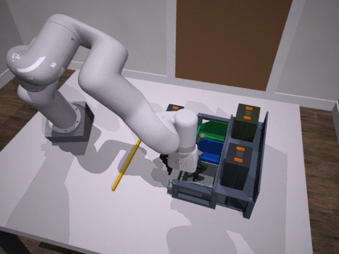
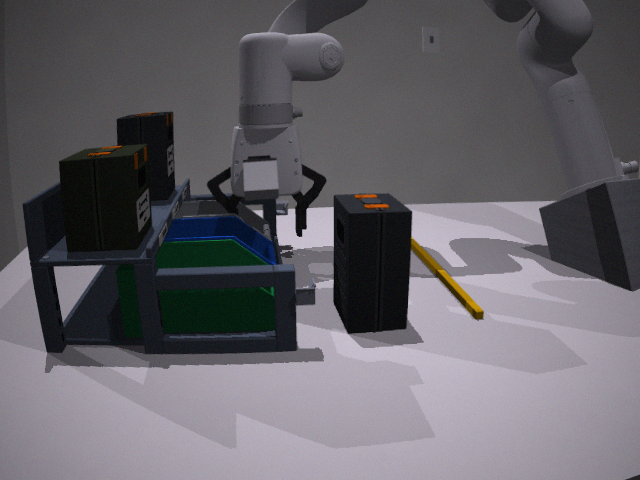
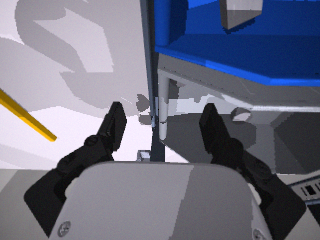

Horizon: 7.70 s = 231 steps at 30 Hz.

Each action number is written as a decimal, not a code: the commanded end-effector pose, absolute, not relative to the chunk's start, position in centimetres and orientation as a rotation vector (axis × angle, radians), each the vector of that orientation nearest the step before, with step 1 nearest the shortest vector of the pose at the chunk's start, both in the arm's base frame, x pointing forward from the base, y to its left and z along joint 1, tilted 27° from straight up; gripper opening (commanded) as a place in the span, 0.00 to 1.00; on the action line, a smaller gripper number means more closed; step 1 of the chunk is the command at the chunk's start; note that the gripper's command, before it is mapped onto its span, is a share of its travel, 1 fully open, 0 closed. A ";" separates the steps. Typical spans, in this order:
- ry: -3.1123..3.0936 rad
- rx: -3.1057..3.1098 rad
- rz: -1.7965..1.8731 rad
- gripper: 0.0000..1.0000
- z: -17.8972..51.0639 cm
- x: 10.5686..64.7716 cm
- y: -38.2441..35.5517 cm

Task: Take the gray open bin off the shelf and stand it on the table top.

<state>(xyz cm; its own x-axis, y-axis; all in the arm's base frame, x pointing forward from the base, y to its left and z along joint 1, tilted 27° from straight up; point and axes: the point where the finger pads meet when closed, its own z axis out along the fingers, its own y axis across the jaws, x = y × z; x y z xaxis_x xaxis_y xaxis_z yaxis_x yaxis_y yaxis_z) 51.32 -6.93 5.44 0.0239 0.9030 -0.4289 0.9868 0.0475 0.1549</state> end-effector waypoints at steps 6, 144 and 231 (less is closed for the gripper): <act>1.918 1.894 -0.268 1.00 5.5 51.5 -6.9; 1.918 1.894 -0.267 0.00 7.1 51.2 -6.2; 1.919 1.895 -0.269 0.00 5.9 37.6 -6.4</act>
